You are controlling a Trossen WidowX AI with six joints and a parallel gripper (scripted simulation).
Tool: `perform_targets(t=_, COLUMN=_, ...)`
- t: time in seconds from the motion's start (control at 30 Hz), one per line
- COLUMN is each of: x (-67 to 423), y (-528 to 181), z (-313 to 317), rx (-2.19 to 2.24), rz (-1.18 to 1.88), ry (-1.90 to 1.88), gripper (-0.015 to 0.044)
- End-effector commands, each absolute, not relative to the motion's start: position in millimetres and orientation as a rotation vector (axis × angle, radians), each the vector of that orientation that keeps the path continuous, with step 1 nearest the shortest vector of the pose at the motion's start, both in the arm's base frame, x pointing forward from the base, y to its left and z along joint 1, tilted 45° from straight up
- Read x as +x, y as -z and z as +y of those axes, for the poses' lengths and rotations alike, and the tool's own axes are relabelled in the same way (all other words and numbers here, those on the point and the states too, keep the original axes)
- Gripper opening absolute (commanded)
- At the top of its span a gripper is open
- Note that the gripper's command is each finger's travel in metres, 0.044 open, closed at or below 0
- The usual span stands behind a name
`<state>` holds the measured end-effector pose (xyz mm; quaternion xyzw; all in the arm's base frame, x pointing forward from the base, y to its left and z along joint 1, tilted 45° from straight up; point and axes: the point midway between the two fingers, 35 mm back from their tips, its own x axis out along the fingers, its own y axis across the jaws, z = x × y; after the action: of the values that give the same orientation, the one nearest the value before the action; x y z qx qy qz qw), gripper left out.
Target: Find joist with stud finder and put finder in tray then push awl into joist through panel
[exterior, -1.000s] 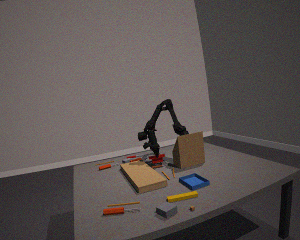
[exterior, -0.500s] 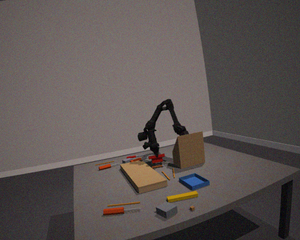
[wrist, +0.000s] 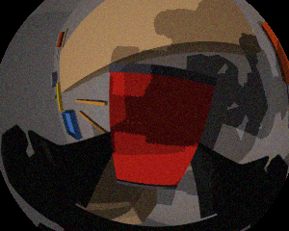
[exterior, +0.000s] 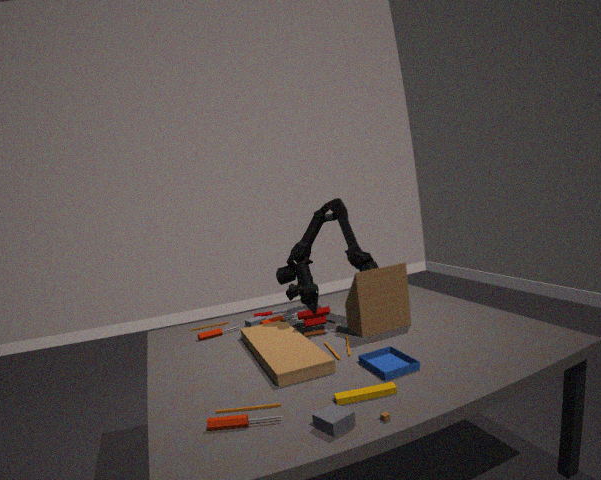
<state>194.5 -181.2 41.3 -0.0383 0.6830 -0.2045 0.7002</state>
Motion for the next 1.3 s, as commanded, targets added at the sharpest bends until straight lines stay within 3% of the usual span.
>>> perform_targets(t=0.0, x=195.8, y=-42.2, z=-180.9, rx=-0.067, rz=1.518, ry=0.417, gripper=0.0000)
perform_targets(t=1.27, x=193.9, y=-44.6, z=-187.8, rx=0.121, rz=1.504, ry=0.169, gripper=0.0000)
